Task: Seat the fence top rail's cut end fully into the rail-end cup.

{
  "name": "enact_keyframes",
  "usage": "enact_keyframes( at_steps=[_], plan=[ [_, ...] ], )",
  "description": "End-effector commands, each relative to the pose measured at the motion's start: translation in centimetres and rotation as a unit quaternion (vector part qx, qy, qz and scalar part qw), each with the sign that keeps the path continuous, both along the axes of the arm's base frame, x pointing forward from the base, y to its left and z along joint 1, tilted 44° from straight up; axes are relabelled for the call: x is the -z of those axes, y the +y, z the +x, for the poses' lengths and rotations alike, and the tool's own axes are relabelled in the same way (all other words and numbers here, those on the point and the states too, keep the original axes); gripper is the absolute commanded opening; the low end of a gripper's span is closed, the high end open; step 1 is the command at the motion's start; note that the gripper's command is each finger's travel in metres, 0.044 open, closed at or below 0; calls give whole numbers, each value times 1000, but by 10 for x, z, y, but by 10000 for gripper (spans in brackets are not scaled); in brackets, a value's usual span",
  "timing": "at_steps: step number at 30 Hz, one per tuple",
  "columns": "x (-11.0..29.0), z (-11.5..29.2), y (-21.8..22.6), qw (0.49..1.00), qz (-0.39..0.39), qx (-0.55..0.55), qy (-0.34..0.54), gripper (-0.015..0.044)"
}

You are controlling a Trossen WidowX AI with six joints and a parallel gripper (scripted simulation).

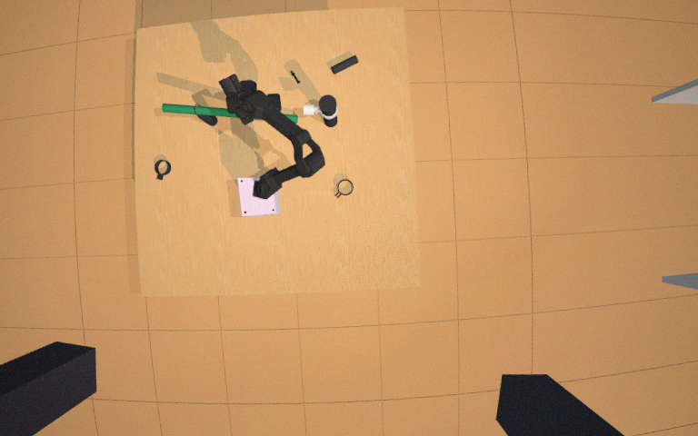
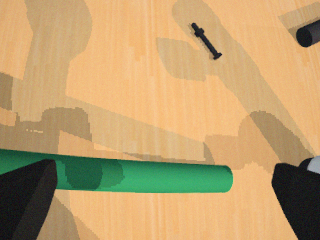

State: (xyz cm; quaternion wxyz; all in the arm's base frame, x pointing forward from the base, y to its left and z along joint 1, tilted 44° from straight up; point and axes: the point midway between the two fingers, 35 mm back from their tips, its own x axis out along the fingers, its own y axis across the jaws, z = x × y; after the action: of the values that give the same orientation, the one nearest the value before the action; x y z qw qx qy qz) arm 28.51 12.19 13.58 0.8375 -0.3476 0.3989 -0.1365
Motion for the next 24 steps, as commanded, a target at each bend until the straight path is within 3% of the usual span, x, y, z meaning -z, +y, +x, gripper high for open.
enact_keyframes(
  at_steps=[1,6,12,17,22,24],
  plan=[
    [-3,-1,5,1000,16,15,-21,440],
    [2,1,4,997,43,49,-33,440],
    [28,13,-7,948,173,244,-106,440],
    [54,22,-20,845,259,426,-191,440],
    [79,27,-33,698,304,581,-287,440],
    [82,28,-35,675,307,600,-301,440]
  ],
)
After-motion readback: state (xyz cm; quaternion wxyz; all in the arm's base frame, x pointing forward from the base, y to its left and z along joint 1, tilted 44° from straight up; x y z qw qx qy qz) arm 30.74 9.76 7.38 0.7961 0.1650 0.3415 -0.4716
